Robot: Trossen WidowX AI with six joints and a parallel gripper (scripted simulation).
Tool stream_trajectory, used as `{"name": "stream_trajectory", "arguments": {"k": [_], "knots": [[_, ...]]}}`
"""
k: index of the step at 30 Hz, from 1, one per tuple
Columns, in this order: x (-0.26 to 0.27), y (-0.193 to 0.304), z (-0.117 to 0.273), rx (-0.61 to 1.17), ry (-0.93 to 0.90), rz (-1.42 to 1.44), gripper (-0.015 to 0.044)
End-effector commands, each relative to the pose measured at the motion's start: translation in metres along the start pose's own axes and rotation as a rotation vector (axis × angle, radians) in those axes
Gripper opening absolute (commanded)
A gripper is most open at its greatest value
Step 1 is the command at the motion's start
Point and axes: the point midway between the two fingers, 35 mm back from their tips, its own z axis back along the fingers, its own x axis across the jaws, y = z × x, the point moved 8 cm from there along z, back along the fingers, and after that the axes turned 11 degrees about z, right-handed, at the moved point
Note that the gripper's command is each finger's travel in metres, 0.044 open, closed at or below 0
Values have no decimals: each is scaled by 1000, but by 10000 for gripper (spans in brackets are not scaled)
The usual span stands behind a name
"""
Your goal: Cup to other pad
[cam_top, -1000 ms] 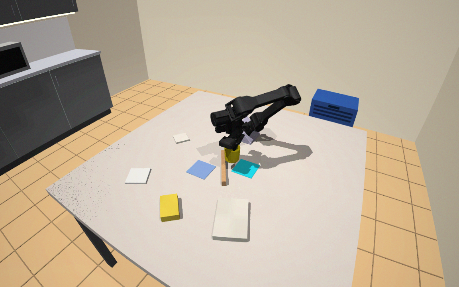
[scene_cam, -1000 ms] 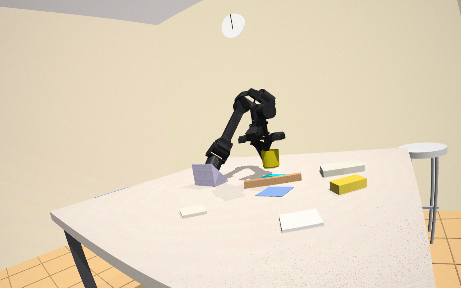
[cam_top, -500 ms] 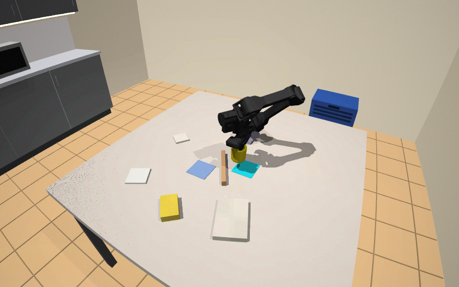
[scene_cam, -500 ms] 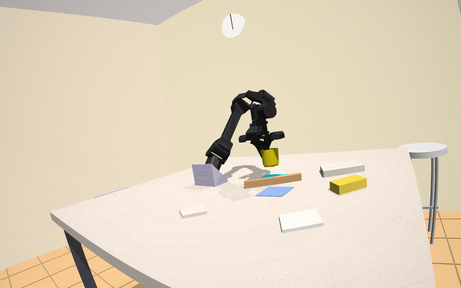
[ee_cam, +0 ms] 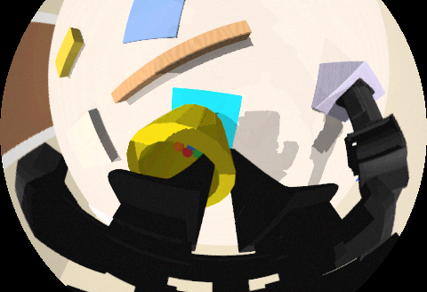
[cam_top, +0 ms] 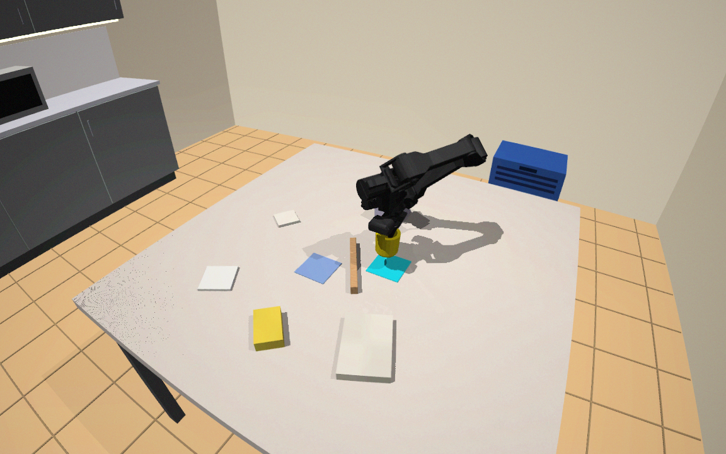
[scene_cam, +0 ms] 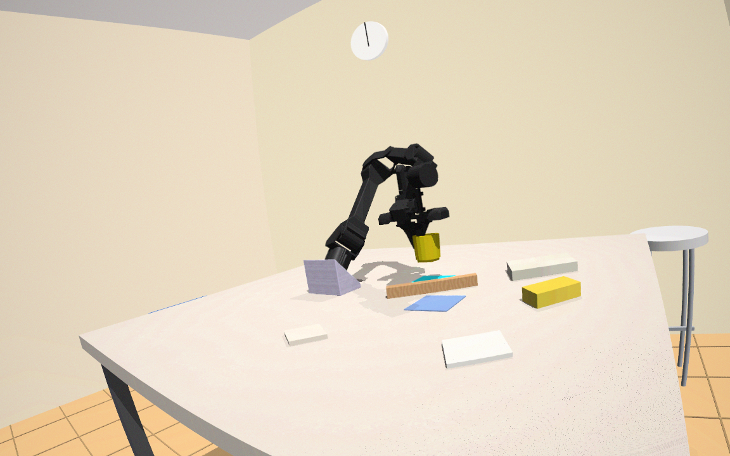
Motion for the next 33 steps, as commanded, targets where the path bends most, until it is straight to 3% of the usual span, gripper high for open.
{"name": "stream_trajectory", "arguments": {"k": [1, 33], "knots": [[-4, 6, -1, 6, 0, -7, 0], [-3, 8, -35, 5, -1, -7, 0]]}}
